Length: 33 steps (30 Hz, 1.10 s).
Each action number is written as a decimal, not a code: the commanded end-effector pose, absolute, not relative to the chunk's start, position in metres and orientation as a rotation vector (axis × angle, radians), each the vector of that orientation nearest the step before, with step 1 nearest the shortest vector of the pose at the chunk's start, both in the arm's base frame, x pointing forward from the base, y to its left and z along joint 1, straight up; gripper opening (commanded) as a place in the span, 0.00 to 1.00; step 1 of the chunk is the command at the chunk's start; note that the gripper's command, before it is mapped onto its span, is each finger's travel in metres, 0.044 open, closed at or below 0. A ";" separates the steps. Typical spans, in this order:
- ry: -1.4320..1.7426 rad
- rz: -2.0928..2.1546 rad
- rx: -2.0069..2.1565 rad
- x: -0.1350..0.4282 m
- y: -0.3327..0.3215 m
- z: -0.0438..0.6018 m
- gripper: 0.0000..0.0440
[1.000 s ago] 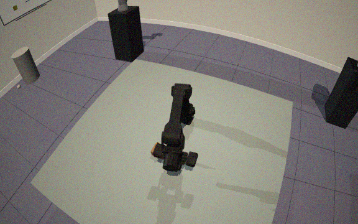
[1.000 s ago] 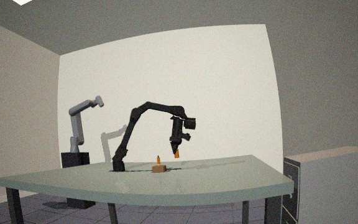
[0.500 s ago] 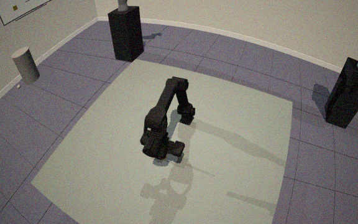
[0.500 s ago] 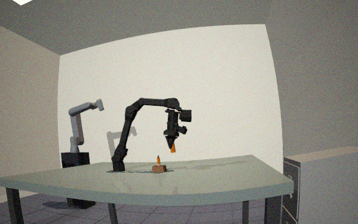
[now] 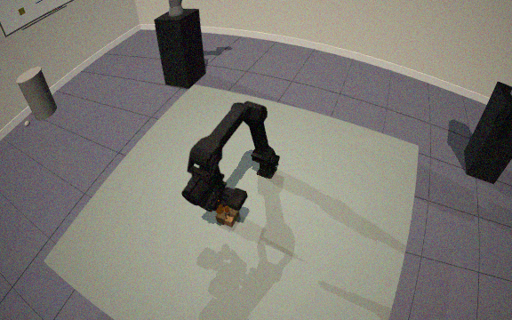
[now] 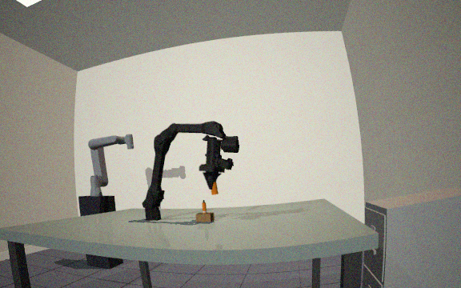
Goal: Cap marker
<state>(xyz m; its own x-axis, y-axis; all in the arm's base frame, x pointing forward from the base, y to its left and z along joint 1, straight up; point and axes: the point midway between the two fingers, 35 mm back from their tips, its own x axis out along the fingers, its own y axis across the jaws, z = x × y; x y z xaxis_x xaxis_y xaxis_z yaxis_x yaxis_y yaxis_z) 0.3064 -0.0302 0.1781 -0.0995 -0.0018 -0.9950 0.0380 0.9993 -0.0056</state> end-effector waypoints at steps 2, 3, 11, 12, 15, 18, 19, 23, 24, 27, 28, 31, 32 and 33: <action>1.689 -0.029 0.043 0.295 -0.037 0.176 0.00; 1.691 -0.029 0.046 0.293 -0.037 0.176 0.00; 1.712 -0.019 0.052 0.279 -0.036 0.173 0.00; 1.715 -0.017 0.053 0.278 -0.036 0.172 0.00; 1.719 -0.014 0.053 0.274 -0.035 0.171 0.00; 1.721 -0.012 0.053 0.271 -0.035 0.170 0.00; 1.721 -0.011 0.053 0.270 -0.035 0.169 0.00; 1.721 -0.010 0.054 0.267 -0.035 0.167 0.00; 1.721 -0.010 0.054 0.266 -0.035 0.167 0.00; 1.719 -0.011 0.055 0.264 -0.035 0.165 0.00; 1.718 -0.011 0.055 0.264 -0.036 0.165 0.00; 1.722 -0.011 0.057 0.262 -0.036 0.161 0.00; 1.724 -0.010 0.058 0.261 -0.036 0.160 0.00; 1.726 -0.010 0.059 0.261 -0.036 0.158 0.00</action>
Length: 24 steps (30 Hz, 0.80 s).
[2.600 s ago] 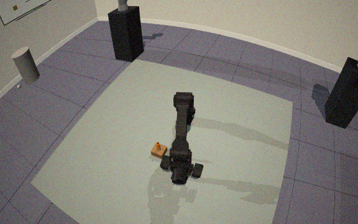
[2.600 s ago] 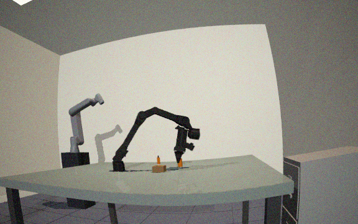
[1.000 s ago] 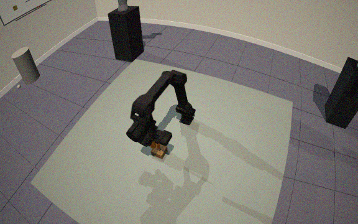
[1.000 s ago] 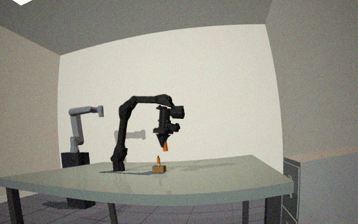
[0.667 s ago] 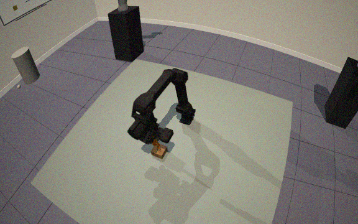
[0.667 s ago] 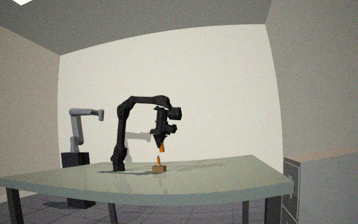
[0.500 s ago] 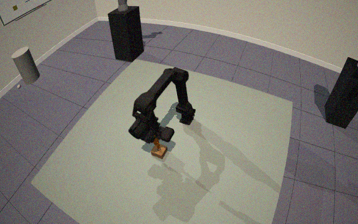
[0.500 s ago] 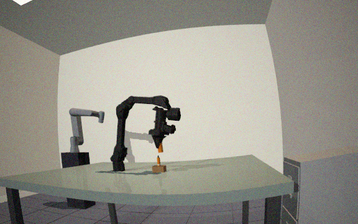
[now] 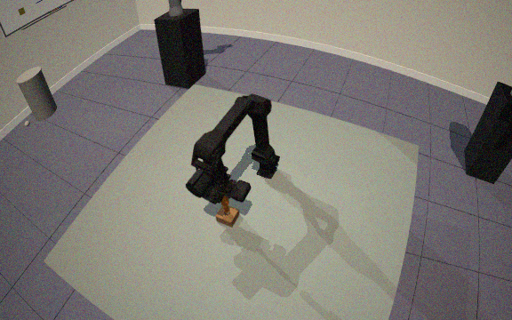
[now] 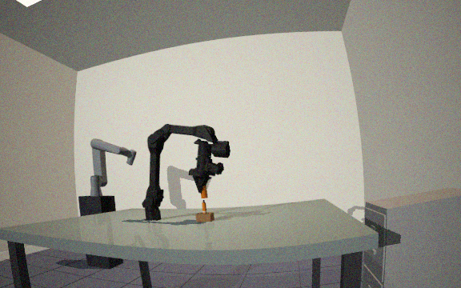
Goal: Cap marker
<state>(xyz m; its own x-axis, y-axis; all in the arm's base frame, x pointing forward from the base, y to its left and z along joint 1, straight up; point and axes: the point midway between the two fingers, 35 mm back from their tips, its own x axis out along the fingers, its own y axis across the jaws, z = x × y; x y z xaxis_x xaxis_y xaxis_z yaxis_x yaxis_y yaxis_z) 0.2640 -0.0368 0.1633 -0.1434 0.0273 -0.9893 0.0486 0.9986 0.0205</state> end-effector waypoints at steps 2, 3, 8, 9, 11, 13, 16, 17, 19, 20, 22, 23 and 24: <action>1.730 -0.010 0.060 0.260 -0.037 0.154 0.00; 1.732 -0.009 0.061 0.260 -0.037 0.153 0.00; 1.745 -0.001 0.063 0.257 -0.037 0.142 0.00; 1.748 0.003 0.063 0.257 -0.037 0.139 0.00; 1.753 0.010 0.062 0.256 -0.037 0.134 0.00; 1.757 0.017 0.061 0.256 -0.037 0.129 0.00; 1.766 0.028 0.059 0.254 -0.037 0.121 0.00; 1.768 0.031 0.057 0.254 -0.037 0.118 0.00; 1.772 0.040 0.054 0.253 -0.037 0.112 0.00; 1.773 0.044 0.052 0.253 -0.037 0.110 0.00; 1.775 0.052 0.048 0.252 -0.037 0.104 0.00; 1.775 0.055 0.045 0.252 -0.037 0.102 0.00; 1.776 0.059 0.042 0.251 -0.037 0.100 0.01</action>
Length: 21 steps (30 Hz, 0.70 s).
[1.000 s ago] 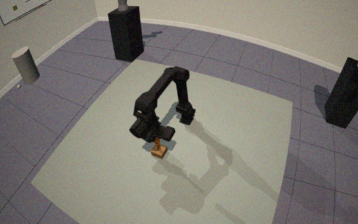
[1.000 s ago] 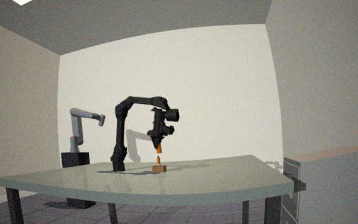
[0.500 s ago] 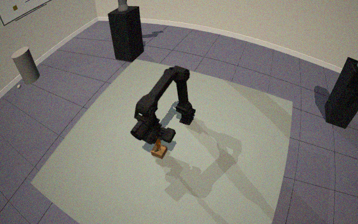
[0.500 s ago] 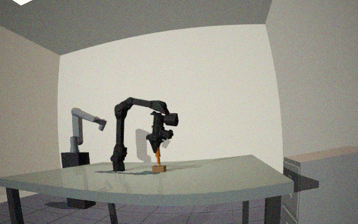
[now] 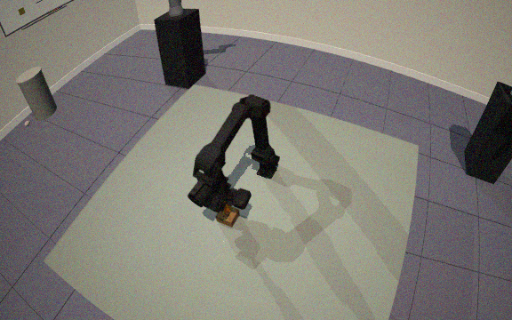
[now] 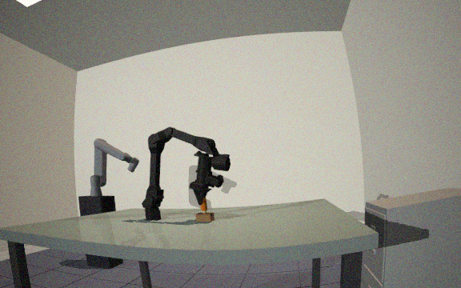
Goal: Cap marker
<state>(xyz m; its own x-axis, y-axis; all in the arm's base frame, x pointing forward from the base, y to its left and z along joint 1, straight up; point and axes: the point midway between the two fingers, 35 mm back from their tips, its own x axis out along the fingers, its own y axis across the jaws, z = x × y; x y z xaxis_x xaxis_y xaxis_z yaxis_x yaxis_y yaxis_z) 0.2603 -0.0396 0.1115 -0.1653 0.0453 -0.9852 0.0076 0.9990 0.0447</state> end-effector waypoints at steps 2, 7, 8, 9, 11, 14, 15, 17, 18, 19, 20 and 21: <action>1.780 0.059 0.035 0.251 -0.038 0.096 0.12; 1.787 0.071 0.020 0.248 -0.039 0.089 0.20; 1.786 0.073 0.015 0.248 -0.039 0.088 0.20; 1.784 0.074 0.009 0.248 -0.040 0.087 0.21; 1.783 0.076 0.006 0.248 -0.040 0.087 0.21; 1.781 0.078 -0.001 0.248 -0.041 0.086 0.22; 1.780 0.079 -0.003 0.248 -0.041 0.085 0.23; 1.780 0.079 -0.004 0.248 -0.041 0.085 0.23; 1.780 0.079 -0.004 0.248 -0.041 0.085 0.24; 1.779 0.080 -0.006 0.248 -0.041 0.085 0.24; 1.778 0.080 -0.008 0.248 -0.042 0.085 0.24; 1.777 0.081 -0.010 0.248 -0.042 0.085 0.25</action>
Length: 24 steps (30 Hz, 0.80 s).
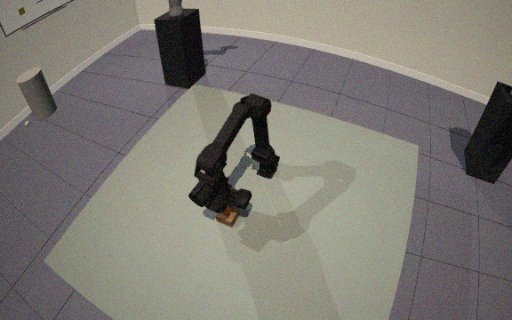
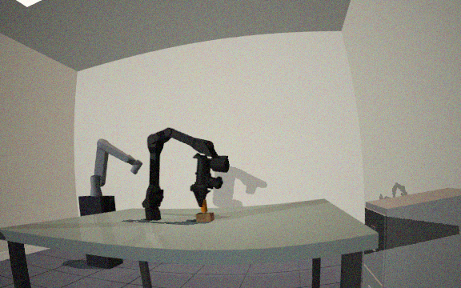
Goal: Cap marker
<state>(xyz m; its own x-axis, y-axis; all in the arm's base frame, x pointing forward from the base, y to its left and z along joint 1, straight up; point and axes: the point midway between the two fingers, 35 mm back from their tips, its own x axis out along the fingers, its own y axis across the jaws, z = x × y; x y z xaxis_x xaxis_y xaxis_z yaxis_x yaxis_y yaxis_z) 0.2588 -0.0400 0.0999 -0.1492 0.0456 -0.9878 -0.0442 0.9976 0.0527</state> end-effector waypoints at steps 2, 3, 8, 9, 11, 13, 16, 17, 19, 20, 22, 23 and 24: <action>1.776 0.082 -0.013 0.248 -0.042 0.084 0.25; 1.776 0.082 -0.013 0.248 -0.042 0.084 0.26; 1.775 0.083 -0.017 0.248 -0.043 0.084 0.27; 1.775 0.084 -0.018 0.248 -0.043 0.084 0.28; 1.774 0.085 -0.020 0.248 -0.043 0.084 0.28; 1.773 0.085 -0.022 0.248 -0.043 0.084 0.29; 1.771 0.088 -0.028 0.248 -0.044 0.083 0.30; 1.770 0.089 -0.032 0.248 -0.044 0.082 0.30; 1.768 0.096 -0.039 0.246 -0.044 0.083 0.33; 1.771 0.102 -0.038 0.245 -0.043 0.084 0.35; 1.775 0.110 -0.038 0.241 -0.042 0.086 0.42; 1.774 0.113 -0.038 0.240 -0.041 0.087 0.47; 1.773 0.115 -0.039 0.239 -0.041 0.088 0.53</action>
